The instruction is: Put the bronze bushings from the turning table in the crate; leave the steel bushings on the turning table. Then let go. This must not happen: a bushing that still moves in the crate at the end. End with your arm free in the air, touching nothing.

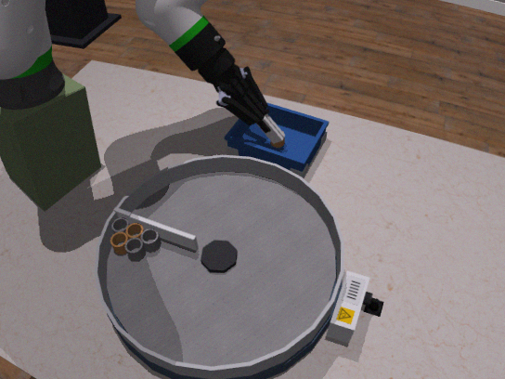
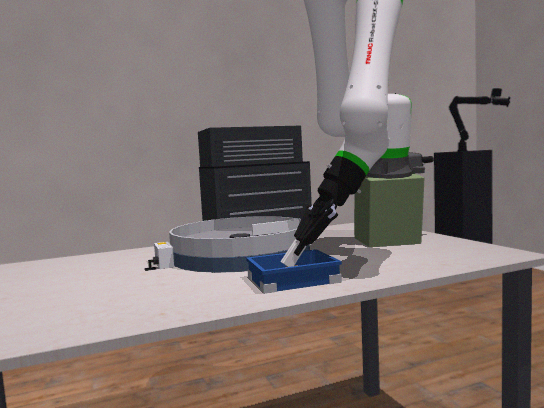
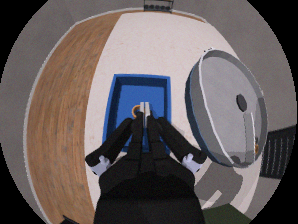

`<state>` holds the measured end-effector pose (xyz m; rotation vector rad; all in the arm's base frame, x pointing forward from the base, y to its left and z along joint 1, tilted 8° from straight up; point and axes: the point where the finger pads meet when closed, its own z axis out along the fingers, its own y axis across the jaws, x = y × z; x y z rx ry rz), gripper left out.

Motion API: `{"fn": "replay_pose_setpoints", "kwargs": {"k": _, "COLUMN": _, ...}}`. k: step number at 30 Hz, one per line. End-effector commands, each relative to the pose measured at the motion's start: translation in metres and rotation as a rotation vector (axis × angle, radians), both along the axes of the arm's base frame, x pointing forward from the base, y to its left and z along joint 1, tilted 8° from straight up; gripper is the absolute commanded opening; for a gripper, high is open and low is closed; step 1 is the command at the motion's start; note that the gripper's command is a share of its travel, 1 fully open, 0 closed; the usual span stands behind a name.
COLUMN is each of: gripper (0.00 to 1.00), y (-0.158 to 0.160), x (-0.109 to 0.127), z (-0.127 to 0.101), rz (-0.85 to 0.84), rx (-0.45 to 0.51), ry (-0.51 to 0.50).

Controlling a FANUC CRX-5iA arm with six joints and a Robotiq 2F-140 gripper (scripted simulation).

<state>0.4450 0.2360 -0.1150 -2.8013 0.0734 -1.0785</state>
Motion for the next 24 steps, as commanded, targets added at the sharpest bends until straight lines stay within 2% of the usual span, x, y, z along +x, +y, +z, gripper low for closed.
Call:
{"fn": "replay_pose_setpoints", "kwargs": {"k": 1, "gripper": 0.0, "y": 0.0, "x": 0.0001, "z": 0.0001, "rz": 0.0, "rx": 0.0, "ry": 0.0}}
{"fn": "replay_pose_setpoints", "kwargs": {"k": 10, "gripper": 0.0, "y": 0.0, "x": 0.0001, "z": 0.0001, "rz": 0.0, "rx": 0.0, "ry": 0.0}}
{"fn": "replay_pose_setpoints", "kwargs": {"k": 11, "gripper": 0.07, "y": 0.0, "x": 0.0001, "z": 0.0001, "rz": 0.0, "rx": 0.0, "ry": 0.0}}
{"fn": "replay_pose_setpoints", "kwargs": {"k": 24, "gripper": 0.07, "y": 0.0, "x": 0.0001, "z": 0.0001, "rz": 0.0, "rx": 0.0, "ry": 0.0}}
